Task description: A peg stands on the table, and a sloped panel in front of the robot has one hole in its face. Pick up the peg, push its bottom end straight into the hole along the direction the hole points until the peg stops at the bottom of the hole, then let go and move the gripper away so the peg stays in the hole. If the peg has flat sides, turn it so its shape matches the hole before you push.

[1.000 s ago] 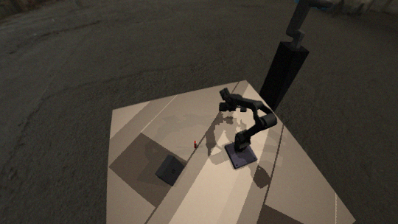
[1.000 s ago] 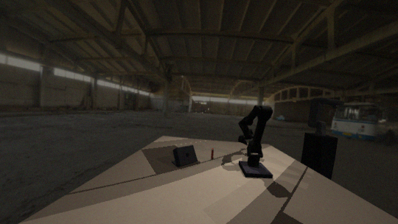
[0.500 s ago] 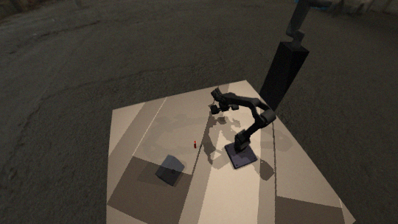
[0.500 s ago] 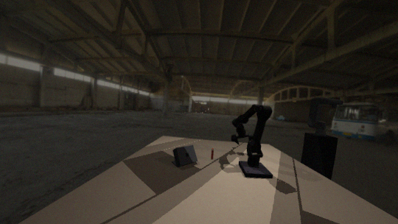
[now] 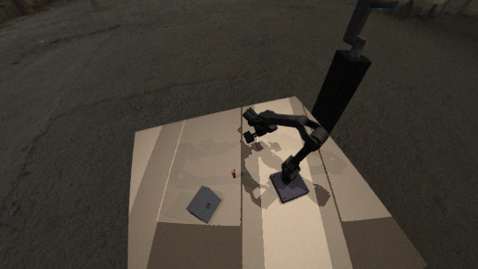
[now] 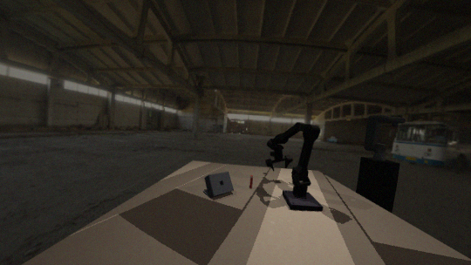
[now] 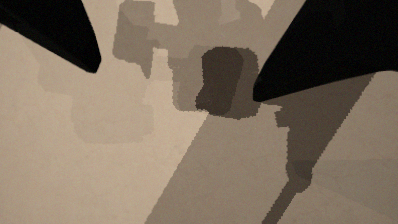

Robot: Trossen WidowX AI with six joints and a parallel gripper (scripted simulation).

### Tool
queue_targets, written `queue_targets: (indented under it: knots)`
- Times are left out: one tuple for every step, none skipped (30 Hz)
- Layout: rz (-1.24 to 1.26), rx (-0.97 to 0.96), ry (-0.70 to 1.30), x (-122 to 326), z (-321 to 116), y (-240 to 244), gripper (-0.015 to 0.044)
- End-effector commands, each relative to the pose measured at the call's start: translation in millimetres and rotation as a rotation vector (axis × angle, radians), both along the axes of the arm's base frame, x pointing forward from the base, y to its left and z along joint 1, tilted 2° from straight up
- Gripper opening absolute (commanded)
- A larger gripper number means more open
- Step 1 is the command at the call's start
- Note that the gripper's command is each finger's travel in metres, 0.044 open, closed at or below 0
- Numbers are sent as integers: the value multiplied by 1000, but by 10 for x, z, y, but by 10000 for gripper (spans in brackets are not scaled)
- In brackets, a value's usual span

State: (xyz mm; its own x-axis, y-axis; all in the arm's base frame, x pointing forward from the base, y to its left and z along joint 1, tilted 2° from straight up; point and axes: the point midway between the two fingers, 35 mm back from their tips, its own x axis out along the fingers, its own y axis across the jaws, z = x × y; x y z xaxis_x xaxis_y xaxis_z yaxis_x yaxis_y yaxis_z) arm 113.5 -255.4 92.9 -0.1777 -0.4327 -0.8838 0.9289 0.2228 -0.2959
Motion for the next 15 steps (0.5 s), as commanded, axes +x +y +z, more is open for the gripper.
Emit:
queue_targets:
  knots:
    - [76, 38, 6, 153, -10, 59, 440]
    - [96, 47, 6, 195, -9, 77, 440]
    - [117, 55, 7, 236, -7, 97, 440]
    - [137, 64, 7, 276, -6, 116, 440]
    - [157, 72, 8, 317, -5, 137, 440]
    - [177, 80, 9, 357, -3, 158, 440]
    - [197, 89, 10, 397, -2, 180, 440]
    - [217, 97, 10, 435, 0, 203, 440]
    - [237, 106, 11, 473, 1, 227, 440]
    - [257, 114, 12, 511, 2, 252, 440]
    - [278, 123, 13, 548, 4, 277, 440]
    - [298, 131, 15, 585, 5, 303, 440]
    - [318, 139, 16, 621, 7, 330, 440]
    - [338, 148, 17, 657, 8, 357, 440]
    - [358, 156, 18, 693, 10, 385, 440]
